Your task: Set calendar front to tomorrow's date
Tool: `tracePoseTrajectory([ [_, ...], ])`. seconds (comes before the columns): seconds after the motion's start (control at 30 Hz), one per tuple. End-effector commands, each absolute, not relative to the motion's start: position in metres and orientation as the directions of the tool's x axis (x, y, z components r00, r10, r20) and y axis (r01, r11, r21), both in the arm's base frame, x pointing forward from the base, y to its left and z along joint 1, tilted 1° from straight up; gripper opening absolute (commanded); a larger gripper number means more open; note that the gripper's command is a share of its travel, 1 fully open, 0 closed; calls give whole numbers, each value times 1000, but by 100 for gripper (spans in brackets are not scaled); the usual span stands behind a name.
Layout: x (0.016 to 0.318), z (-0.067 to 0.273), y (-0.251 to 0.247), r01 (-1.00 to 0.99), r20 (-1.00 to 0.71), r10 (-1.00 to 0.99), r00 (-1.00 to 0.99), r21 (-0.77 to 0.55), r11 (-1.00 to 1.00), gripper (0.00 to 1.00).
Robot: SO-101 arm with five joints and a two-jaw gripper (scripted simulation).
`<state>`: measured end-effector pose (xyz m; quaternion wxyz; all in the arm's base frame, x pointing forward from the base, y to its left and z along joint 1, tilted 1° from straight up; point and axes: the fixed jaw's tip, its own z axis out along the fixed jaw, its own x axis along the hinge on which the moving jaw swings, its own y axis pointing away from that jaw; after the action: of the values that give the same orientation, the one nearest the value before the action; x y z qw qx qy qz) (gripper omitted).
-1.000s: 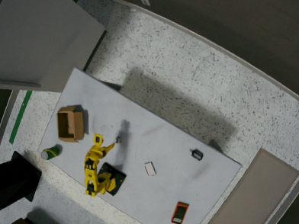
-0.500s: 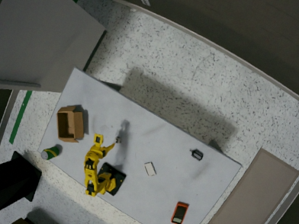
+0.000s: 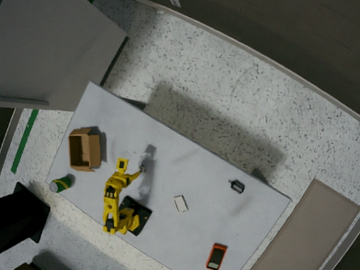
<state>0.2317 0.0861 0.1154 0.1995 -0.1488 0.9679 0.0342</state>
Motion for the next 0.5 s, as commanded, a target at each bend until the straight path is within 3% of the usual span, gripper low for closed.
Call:
tracePoseTrajectory([
  [0.0,229,86,87,-299,-271,-286,-919,8,954,35],
  [0.47,213,29,81,-298,-3,-298,-955,0,955,35],
])
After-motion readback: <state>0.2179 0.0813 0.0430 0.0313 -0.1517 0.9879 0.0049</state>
